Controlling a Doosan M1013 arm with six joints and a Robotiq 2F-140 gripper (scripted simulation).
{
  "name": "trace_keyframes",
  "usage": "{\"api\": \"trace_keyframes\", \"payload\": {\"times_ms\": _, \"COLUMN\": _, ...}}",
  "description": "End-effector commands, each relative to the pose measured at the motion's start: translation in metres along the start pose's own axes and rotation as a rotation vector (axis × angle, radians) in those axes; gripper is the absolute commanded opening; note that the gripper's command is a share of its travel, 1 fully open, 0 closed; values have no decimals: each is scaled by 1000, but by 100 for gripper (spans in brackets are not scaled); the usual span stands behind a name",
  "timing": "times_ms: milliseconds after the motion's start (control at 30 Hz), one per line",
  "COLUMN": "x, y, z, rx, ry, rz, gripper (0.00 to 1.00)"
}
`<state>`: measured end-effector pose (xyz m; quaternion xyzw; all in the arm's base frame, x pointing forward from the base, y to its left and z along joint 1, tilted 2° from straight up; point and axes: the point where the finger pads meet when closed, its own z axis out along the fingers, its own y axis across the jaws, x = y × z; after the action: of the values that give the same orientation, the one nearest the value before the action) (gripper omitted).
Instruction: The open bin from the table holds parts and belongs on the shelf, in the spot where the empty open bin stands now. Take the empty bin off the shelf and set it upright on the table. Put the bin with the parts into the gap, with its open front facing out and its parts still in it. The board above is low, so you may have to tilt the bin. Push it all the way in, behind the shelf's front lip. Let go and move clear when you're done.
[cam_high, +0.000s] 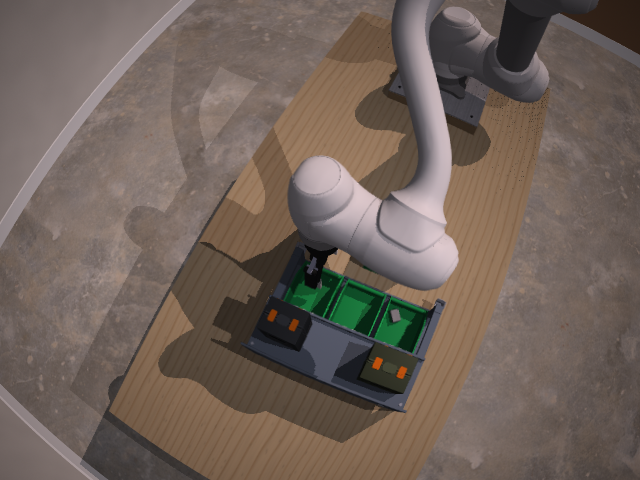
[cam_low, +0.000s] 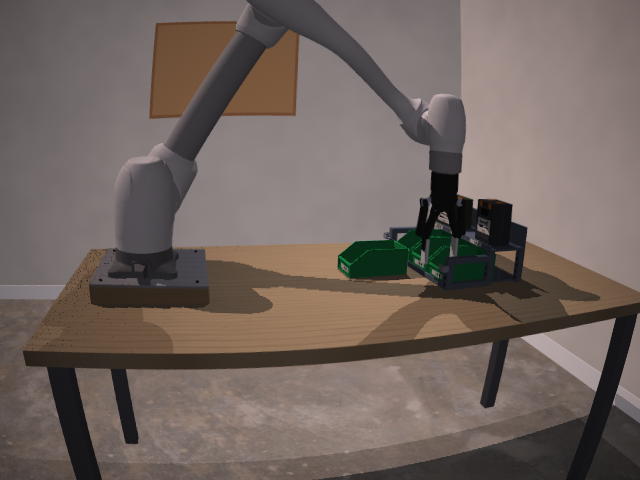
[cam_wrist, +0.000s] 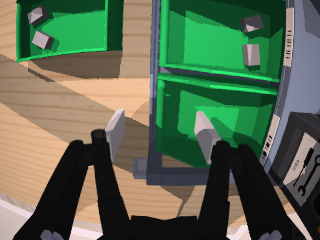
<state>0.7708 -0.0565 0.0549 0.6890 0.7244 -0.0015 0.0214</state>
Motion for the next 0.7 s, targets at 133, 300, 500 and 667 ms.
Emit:
{"api": "trace_keyframes", "payload": {"times_ms": 133, "x": 0, "y": 0, "z": 0, "rx": 0, "ry": 0, "rz": 0, "gripper": 62}}
{"api": "trace_keyframes", "payload": {"times_ms": 300, "x": 0, "y": 0, "z": 2, "rx": 0, "ry": 0, "rz": 0, "gripper": 62}}
{"api": "trace_keyframes", "payload": {"times_ms": 500, "x": 0, "y": 0, "z": 3, "rx": 0, "ry": 0, "rz": 0, "gripper": 62}}
{"api": "trace_keyframes", "payload": {"times_ms": 667, "x": 0, "y": 0, "z": 6, "rx": 0, "ry": 0, "rz": 0, "gripper": 62}}
